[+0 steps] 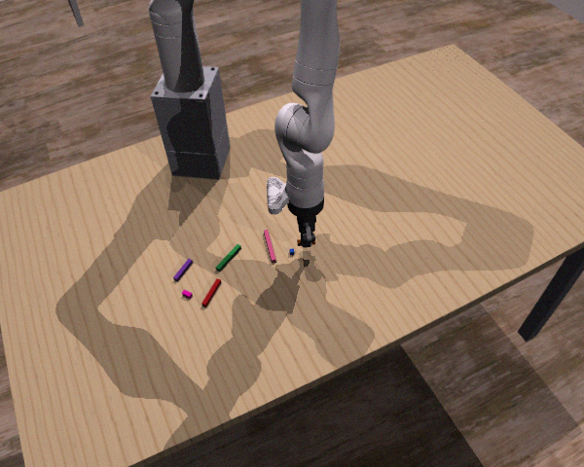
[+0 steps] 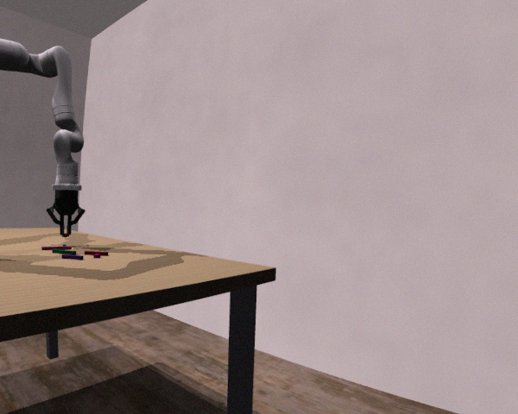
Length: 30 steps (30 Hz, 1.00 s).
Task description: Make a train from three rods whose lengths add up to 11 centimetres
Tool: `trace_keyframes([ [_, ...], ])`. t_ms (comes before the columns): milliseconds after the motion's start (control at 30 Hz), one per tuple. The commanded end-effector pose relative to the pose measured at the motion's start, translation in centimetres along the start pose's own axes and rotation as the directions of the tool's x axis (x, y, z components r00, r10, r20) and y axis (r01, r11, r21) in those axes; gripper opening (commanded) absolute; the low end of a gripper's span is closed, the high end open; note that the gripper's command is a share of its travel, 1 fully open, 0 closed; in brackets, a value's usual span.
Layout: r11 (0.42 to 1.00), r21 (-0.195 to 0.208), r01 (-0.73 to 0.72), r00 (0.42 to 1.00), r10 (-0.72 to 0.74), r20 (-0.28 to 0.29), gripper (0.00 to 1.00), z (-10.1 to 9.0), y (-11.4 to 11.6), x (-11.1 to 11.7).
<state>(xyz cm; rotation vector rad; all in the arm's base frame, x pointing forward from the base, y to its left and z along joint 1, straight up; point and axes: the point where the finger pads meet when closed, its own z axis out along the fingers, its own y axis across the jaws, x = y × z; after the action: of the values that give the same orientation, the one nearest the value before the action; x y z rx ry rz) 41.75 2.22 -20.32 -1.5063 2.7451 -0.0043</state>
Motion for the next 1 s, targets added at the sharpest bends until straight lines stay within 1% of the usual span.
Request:
trace_keyframes([
  [0, 1.0, -0.007, -0.004, 1.0, 0.004, -0.008, 0.05, 1.2, 0.18, 0.54],
  [200, 1.0, -0.007, -0.004, 1.0, 0.004, -0.008, 0.05, 2.06, 0.18, 0.54],
  [967, 1.0, -0.007, -0.004, 1.0, 0.004, -0.008, 0.05, 2.11, 0.18, 0.54],
])
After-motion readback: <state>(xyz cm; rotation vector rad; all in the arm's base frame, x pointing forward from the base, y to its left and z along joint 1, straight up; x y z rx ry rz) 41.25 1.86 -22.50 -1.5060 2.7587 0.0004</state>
